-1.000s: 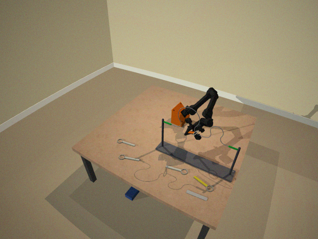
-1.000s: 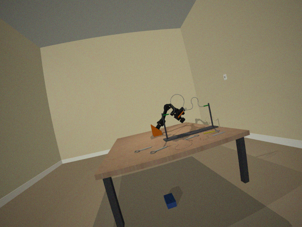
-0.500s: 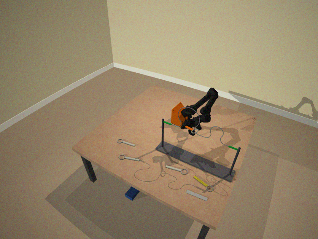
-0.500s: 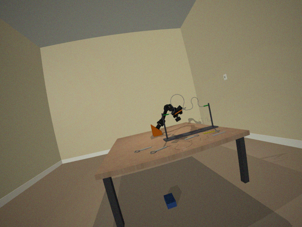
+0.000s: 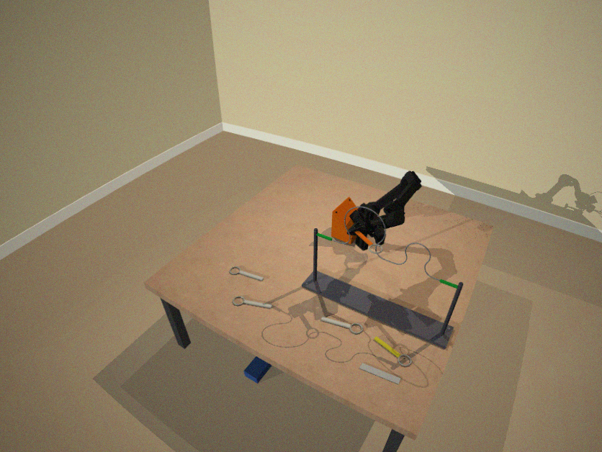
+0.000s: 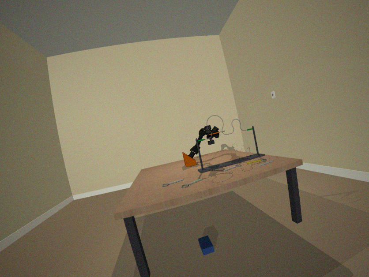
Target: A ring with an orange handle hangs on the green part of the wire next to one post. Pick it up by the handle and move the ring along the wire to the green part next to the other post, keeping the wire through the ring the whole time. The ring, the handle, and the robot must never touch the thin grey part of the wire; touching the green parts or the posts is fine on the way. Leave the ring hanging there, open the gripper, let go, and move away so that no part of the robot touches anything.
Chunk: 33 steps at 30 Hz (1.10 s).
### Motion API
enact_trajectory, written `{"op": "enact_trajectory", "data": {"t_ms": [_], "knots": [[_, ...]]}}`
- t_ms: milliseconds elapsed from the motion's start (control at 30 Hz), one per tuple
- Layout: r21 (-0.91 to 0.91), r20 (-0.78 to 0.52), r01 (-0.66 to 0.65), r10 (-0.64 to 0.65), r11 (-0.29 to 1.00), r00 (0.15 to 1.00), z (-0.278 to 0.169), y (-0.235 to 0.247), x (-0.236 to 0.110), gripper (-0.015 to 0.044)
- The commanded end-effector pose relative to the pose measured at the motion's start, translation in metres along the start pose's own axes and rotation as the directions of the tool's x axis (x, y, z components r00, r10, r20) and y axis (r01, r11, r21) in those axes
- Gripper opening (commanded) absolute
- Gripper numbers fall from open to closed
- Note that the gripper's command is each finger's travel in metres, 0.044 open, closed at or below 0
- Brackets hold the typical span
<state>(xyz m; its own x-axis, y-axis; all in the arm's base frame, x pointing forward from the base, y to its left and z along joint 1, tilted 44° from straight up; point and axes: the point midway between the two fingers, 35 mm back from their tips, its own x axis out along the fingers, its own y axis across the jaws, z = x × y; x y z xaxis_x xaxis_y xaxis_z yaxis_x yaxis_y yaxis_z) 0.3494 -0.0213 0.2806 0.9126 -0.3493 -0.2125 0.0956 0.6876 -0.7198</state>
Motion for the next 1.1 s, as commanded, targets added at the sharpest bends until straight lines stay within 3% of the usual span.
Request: {"op": "enact_trajectory", "data": {"t_ms": [0, 567, 1067], "knots": [[-0.072, 0.009, 0.050, -0.049, 0.996, 0.999, 0.000, -0.015, 0.001, -0.0150], [-0.371, 0.085, 0.222, -0.205, 0.902, 0.975, 0.013, -0.072, 0.000, -0.0150], [-0.456, 0.117, 0.274, -0.249, 0.847, 0.961, 0.027, -0.096, -0.004, -0.0150]]}}
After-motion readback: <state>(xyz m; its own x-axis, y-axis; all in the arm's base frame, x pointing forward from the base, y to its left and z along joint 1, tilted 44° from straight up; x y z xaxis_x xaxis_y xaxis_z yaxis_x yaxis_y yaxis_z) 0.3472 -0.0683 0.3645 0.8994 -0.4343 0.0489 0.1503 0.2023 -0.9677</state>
